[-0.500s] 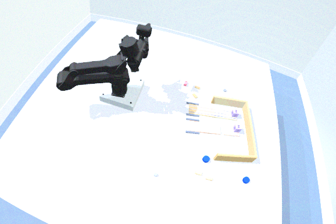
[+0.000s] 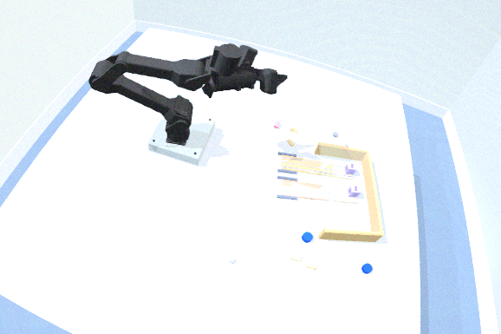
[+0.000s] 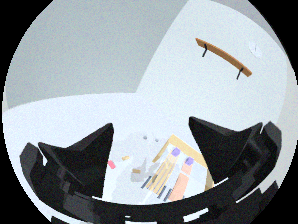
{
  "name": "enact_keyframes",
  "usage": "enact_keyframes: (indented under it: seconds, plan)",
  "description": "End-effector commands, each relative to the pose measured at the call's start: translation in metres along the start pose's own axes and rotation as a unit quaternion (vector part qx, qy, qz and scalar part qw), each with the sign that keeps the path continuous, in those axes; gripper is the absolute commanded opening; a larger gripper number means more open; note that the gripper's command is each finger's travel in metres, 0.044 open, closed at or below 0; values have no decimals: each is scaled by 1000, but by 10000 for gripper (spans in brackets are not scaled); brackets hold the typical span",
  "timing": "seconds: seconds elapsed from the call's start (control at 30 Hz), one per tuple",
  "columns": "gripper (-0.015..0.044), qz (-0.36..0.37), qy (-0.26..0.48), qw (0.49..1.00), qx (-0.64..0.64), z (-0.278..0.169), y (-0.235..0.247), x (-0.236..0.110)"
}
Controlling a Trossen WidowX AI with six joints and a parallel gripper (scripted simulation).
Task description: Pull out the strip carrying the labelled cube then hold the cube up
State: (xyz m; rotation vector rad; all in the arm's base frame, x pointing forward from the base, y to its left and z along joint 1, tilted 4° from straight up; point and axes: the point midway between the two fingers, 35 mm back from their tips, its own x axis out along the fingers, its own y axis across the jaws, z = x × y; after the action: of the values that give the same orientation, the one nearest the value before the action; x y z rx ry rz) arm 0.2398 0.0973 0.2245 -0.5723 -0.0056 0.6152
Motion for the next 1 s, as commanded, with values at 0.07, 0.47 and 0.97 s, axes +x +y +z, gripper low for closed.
enact_keyframes:
  seconds: [0.07, 0.47, 0.97]
  plan:
    - [400, -156, 189, 945, 218, -64, -72, 3]
    - [400, -306, 298, 834, 350, -117, -120, -18]
    - [111, -172, 486, 767, 382, -154, -97, 34]
